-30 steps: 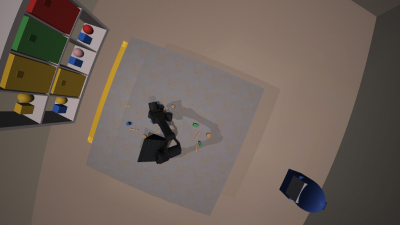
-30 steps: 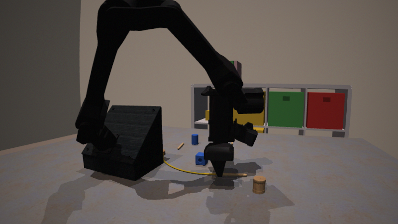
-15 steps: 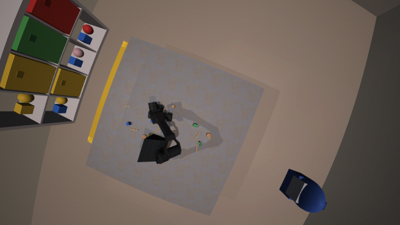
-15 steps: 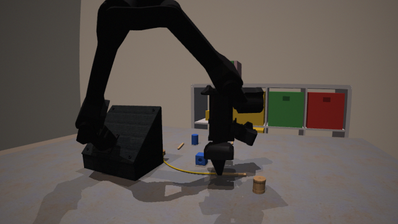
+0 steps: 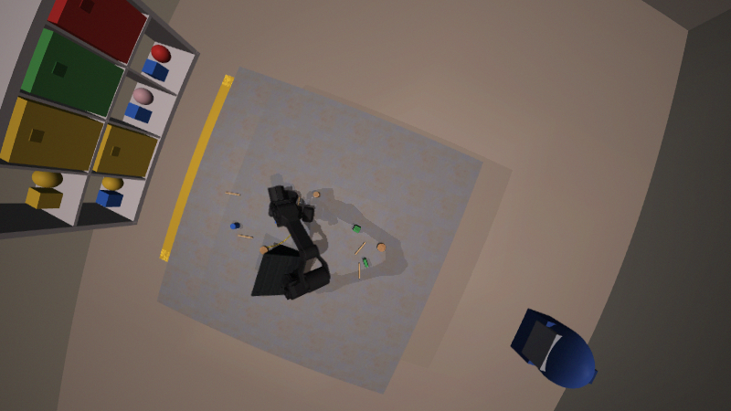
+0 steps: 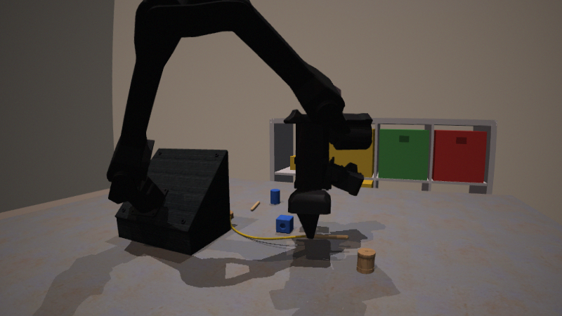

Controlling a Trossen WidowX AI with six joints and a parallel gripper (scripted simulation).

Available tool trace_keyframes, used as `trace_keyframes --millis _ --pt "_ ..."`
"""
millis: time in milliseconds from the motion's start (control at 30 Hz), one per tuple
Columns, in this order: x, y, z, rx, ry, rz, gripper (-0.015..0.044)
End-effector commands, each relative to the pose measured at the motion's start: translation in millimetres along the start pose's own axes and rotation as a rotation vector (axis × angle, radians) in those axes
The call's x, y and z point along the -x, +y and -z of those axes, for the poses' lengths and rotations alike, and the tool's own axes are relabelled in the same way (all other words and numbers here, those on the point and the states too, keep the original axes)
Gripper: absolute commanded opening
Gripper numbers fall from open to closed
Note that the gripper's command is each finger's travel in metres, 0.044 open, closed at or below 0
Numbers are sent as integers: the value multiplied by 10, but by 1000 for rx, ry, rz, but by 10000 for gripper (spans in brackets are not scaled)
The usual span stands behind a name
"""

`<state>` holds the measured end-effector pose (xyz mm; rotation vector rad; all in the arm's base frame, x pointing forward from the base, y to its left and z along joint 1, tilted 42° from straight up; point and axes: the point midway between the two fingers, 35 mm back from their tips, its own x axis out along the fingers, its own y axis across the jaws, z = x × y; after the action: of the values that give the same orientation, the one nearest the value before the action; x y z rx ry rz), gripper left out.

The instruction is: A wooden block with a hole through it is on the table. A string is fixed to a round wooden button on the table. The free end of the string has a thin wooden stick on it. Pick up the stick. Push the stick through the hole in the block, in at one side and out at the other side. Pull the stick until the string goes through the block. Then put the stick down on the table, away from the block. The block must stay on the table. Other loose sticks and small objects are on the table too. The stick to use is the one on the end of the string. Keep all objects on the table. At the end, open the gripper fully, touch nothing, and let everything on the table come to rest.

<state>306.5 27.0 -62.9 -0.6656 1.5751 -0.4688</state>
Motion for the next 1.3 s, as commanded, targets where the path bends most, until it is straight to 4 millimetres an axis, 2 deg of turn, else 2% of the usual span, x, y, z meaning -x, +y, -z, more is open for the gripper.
trace_keyframes --millis 0,867,933,1267 --pt "77 6 -22 -8 -5 -6 0" --pt "407 3 -6 -8 -4 -6 0" --pt "359 -1 9 0 0 0 0" --pt "368 0 7 -2 -1 -1 0"
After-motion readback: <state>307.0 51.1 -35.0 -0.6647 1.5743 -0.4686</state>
